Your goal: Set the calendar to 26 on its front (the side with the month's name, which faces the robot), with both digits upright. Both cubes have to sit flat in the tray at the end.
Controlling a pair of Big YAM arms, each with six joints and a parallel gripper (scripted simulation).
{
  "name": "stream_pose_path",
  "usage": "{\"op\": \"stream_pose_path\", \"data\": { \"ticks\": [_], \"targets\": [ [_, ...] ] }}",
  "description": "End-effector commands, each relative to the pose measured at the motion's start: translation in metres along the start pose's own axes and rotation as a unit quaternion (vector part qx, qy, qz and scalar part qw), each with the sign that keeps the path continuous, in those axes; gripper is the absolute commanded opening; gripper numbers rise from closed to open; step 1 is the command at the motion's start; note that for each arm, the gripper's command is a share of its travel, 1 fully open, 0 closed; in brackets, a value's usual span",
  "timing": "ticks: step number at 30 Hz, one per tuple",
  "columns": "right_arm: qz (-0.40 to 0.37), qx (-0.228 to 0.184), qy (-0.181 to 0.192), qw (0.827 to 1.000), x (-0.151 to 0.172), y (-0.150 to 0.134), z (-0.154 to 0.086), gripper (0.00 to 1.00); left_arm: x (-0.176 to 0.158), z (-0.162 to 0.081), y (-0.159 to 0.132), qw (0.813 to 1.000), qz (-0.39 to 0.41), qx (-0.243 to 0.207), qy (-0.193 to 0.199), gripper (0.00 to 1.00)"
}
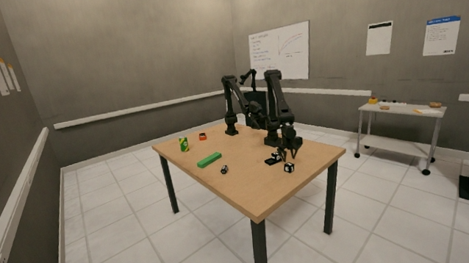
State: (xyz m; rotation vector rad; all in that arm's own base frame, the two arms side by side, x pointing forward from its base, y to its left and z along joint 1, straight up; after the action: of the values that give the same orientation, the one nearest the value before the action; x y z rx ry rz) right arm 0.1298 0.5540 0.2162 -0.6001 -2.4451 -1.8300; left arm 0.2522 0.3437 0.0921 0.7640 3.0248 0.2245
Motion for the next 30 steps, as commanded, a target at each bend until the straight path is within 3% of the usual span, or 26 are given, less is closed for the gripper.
{"op": "stream_pose_path", "data": {
  "ticks": [1,8,19,27,30],
  "targets": [
    [0.002,-0.035,-0.002,0.999,0.001,0.029,0.016,1.00,0.003,-0.001,0.017,0.995,-0.095,0.019,0.000,0.69],
    [0.002,-0.034,-0.003,0.999,0.001,0.028,0.018,1.00,0.007,0.010,0.011,0.986,-0.150,0.069,-0.001,0.69],
    [0.002,-0.024,-0.005,1.000,0.000,0.020,0.010,1.00,0.002,0.010,0.011,0.989,-0.132,0.070,-0.002,0.69],
    [0.002,-0.024,-0.005,1.000,0.000,0.020,0.010,1.00,0.000,0.024,0.020,0.989,-0.132,0.061,-0.005,0.69],
    [0.002,-0.024,-0.005,1.000,0.000,0.020,0.010,1.00,0.001,0.034,0.009,0.989,-0.132,0.071,-0.002,0.69]
  ]
}}
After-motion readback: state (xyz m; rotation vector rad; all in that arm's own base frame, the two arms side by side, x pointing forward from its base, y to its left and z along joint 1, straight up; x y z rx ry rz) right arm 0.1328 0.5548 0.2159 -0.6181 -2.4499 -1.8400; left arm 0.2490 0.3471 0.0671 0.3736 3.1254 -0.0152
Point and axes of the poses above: on each arm, the point where the finger pads meet when closed, its own z axis out along the fingers, its own x axis across the jaws, y = z × x, the point moved 5 cm from there along -z, back along the fingers, and after that the axes turned 15 degrees about z, right-handed, at the moved point
